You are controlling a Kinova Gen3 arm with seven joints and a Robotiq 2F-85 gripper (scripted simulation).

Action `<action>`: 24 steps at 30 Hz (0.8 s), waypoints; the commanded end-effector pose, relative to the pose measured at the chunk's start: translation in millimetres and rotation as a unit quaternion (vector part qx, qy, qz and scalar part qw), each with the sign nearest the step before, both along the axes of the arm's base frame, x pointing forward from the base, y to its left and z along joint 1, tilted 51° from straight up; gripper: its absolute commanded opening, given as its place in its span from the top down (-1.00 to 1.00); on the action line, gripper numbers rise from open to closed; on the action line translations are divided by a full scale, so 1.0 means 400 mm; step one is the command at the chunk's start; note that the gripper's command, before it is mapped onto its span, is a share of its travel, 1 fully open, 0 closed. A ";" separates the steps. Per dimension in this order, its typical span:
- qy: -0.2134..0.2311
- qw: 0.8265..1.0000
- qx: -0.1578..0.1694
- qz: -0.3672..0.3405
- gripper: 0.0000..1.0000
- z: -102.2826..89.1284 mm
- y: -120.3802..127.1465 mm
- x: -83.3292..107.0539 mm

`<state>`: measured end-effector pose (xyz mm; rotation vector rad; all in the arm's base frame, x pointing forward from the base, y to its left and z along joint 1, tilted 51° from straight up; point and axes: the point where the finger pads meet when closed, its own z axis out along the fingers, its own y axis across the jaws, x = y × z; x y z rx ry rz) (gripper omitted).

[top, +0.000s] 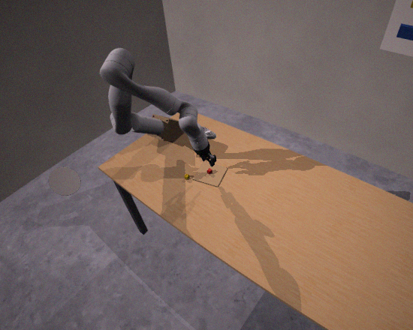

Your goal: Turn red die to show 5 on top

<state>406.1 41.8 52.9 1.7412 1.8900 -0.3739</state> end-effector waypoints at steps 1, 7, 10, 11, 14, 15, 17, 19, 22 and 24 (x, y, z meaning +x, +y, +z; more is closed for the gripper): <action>0.001 1.000 -0.014 0.009 -0.11 -0.003 0.012 -0.001; 0.001 1.000 -0.026 0.006 -0.11 -0.006 0.011 -0.002; 0.001 0.999 -0.041 0.004 -0.11 -0.008 0.011 -0.002; 0.000 0.999 -0.050 0.002 -0.11 -0.010 0.012 -0.002; -0.004 0.996 -0.084 -0.004 -0.11 -0.013 0.013 -0.002; -0.006 0.995 -0.095 -0.005 -0.11 -0.013 0.014 -0.002; -0.010 0.993 -0.115 -0.008 -0.11 -0.013 0.016 -0.002; -0.014 0.991 -0.130 -0.010 -0.11 -0.012 0.019 -0.002; -0.017 0.990 -0.141 -0.011 -0.11 -0.012 0.020 -0.001; -0.017 0.990 -0.142 -0.011 -0.11 -0.012 0.021 -0.001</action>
